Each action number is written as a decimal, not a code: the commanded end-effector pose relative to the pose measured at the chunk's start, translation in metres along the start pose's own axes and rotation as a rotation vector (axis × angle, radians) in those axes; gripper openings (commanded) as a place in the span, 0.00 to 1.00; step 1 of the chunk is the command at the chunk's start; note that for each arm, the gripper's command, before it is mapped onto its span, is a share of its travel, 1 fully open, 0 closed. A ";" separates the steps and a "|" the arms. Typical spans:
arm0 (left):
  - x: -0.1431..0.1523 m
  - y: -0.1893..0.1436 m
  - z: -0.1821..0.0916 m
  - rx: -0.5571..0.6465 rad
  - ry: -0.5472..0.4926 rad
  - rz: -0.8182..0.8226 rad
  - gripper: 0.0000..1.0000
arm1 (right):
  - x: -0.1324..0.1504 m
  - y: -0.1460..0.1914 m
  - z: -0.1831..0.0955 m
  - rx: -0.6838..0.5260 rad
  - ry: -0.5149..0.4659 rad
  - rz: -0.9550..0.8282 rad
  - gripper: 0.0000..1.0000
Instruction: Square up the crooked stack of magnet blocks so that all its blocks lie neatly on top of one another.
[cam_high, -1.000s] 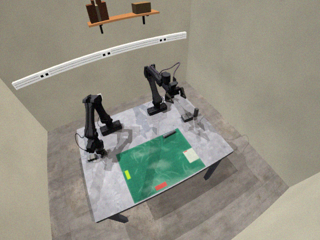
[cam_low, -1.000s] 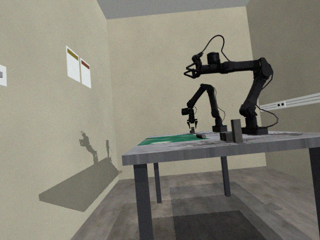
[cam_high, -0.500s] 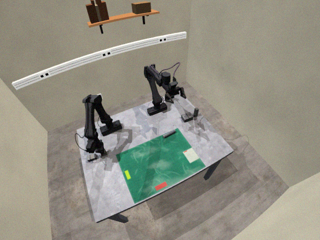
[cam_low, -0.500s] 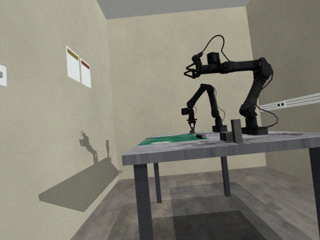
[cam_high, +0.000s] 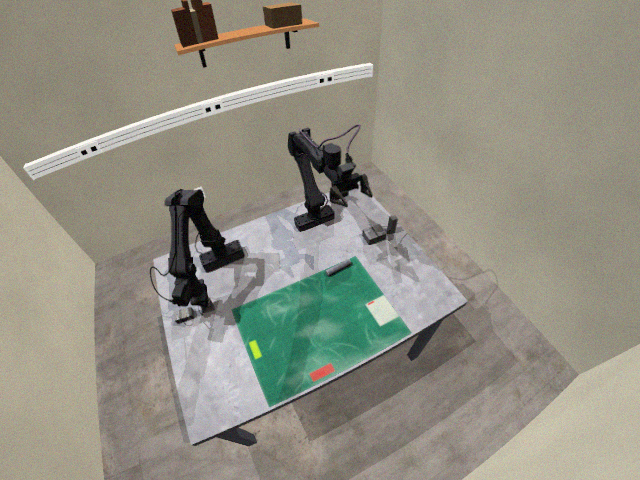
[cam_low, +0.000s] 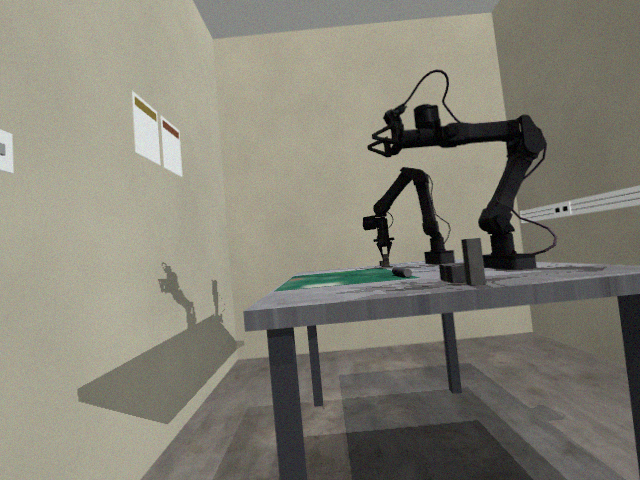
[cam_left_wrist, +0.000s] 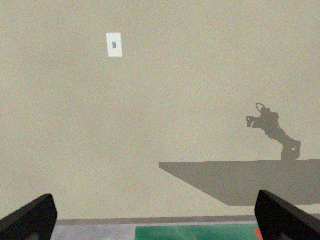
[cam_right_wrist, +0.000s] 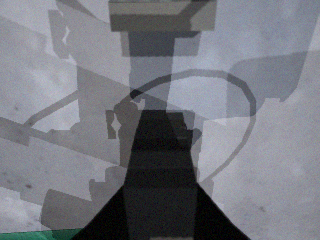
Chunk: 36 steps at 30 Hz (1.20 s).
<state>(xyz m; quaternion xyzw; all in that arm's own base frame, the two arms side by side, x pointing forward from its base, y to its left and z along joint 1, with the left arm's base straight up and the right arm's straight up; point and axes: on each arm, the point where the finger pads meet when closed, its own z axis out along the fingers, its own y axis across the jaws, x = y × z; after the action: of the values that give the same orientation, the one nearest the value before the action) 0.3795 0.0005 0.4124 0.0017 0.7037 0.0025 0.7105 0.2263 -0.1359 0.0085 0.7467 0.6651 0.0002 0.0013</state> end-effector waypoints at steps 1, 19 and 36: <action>-0.037 -0.001 -0.008 0.005 -0.090 0.001 1.00 | -0.006 0.014 -0.021 -0.062 -0.033 -0.006 0.30; -0.037 -0.001 -0.008 0.005 -0.090 0.001 1.00 | -0.006 0.014 -0.021 -0.062 -0.033 -0.006 0.29; -0.037 -0.001 -0.008 0.005 -0.090 0.001 1.00 | -0.006 0.014 -0.021 -0.062 -0.033 -0.005 0.62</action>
<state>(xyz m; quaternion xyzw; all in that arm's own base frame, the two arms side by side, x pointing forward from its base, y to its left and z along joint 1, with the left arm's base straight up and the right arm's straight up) 0.3795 0.0005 0.4124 0.0017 0.7037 0.0025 0.7105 0.2263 -0.1359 0.0085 0.7467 0.6652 0.0002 0.0012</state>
